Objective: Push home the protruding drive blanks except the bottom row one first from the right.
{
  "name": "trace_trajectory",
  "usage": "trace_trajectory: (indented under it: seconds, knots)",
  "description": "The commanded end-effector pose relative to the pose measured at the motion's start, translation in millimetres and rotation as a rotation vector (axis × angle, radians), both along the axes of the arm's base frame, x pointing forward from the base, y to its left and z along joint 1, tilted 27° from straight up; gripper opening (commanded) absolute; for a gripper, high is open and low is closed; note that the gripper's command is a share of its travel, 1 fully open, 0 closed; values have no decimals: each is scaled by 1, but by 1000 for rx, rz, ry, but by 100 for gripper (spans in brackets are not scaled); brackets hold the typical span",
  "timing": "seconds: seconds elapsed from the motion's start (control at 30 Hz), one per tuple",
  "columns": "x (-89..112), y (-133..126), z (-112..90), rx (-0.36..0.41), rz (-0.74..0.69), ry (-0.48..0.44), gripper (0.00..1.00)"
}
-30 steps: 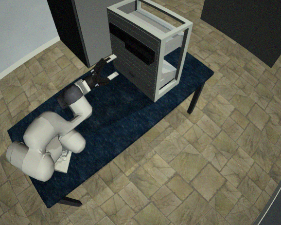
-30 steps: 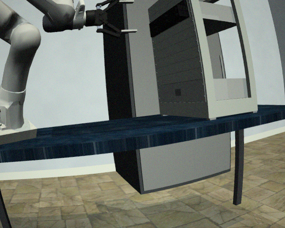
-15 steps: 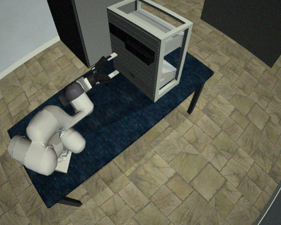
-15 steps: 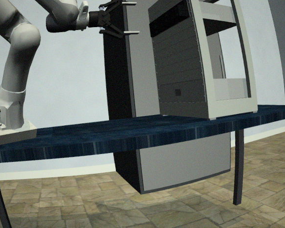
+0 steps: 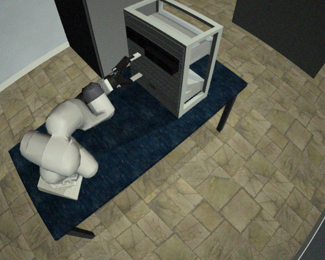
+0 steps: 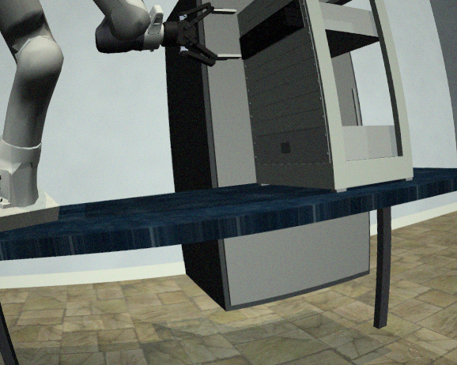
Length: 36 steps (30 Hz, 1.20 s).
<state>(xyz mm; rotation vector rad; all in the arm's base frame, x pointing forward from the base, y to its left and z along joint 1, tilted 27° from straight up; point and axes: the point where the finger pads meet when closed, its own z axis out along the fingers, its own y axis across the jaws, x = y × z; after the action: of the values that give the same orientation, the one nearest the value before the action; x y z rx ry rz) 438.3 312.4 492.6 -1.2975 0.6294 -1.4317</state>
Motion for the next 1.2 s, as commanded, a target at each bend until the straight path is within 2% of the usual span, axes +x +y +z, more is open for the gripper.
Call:
trace_trajectory:
  seconds: [0.0,1.17]
  knots:
    - [10,6,8,25,-1,-20,100]
    - [14,10,9,25,-1,-20,100]
